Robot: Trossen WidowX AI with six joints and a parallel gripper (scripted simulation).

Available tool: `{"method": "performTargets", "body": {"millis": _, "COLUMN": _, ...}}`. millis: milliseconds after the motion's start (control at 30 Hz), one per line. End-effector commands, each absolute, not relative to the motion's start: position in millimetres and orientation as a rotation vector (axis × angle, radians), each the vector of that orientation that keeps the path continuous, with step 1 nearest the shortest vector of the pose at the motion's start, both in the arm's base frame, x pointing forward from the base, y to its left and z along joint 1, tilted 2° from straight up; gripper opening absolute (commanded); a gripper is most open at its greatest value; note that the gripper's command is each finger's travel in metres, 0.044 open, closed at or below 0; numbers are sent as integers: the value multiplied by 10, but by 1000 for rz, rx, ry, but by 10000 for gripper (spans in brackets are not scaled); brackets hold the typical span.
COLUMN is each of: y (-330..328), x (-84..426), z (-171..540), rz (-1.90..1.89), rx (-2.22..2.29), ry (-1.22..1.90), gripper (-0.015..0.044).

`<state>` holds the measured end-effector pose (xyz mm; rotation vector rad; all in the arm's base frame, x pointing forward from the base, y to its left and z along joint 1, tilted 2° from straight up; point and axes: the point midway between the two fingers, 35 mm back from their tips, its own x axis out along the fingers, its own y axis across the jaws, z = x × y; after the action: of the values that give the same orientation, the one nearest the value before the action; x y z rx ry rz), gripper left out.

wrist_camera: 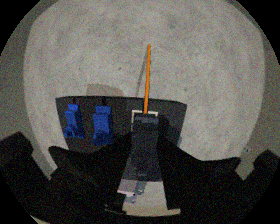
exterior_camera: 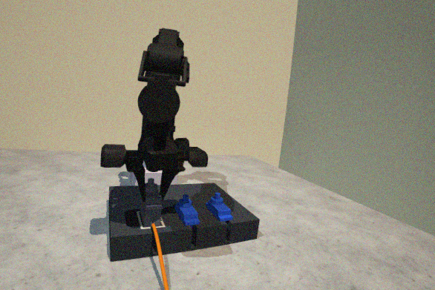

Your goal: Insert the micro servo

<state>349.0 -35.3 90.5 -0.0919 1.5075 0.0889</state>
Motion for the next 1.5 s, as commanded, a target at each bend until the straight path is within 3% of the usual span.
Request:
{"method": "performTargets", "body": {"millis": 0, "y": -349, "x": 3496, "z": 868, "rz": 87, "rx": -88, "ry": 1505, "gripper": 0}}
{"method": "performTargets", "body": {"millis": 1233, "y": -348, "x": 3518, "z": 504, "rz": 87, "rx": -88, "ry": 1505, "gripper": 0}}
{"method": "performTargets", "body": {"millis": 1467, "y": -347, "x": 3513, "z": 518, "rz": 87, "rx": -88, "ry": 1505, "gripper": 184}}
